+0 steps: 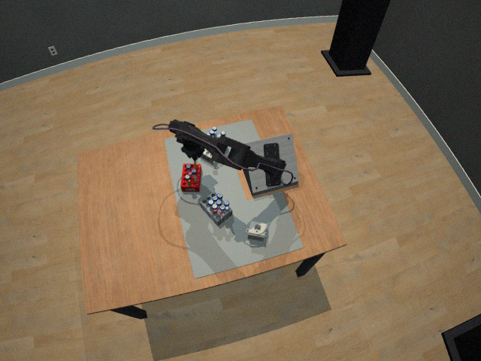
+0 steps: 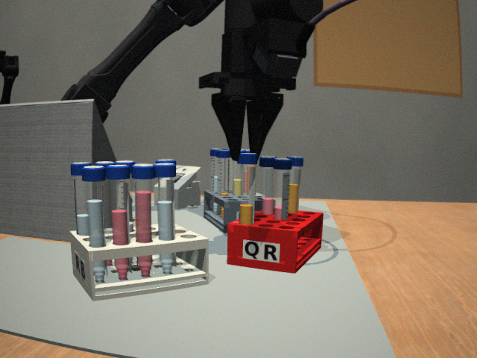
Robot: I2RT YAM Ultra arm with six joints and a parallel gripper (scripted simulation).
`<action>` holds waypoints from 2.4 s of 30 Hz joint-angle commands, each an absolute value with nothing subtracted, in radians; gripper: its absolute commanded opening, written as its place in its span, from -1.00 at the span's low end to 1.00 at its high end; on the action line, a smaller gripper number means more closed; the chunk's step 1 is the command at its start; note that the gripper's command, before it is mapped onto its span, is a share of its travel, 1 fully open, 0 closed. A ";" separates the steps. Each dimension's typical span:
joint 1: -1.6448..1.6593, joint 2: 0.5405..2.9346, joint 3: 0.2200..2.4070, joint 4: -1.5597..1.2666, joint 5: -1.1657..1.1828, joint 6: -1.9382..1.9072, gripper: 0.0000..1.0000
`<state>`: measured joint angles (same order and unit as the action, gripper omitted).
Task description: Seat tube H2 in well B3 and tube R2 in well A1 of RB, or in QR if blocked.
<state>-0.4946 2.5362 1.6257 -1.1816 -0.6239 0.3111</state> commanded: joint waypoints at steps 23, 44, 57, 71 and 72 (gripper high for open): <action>-0.489 2.531 1.606 -1.147 -0.628 0.325 -1.00; -0.489 2.531 1.606 -1.147 -0.628 0.325 -0.40; -0.503 2.524 1.632 -1.168 -0.617 0.315 -0.40; -0.553 2.493 1.705 -1.287 -0.592 0.262 -0.40; -0.557 2.492 1.712 -1.297 -0.590 0.259 -0.40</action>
<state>-0.5304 2.5221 1.6772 -1.2514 -0.6098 0.2775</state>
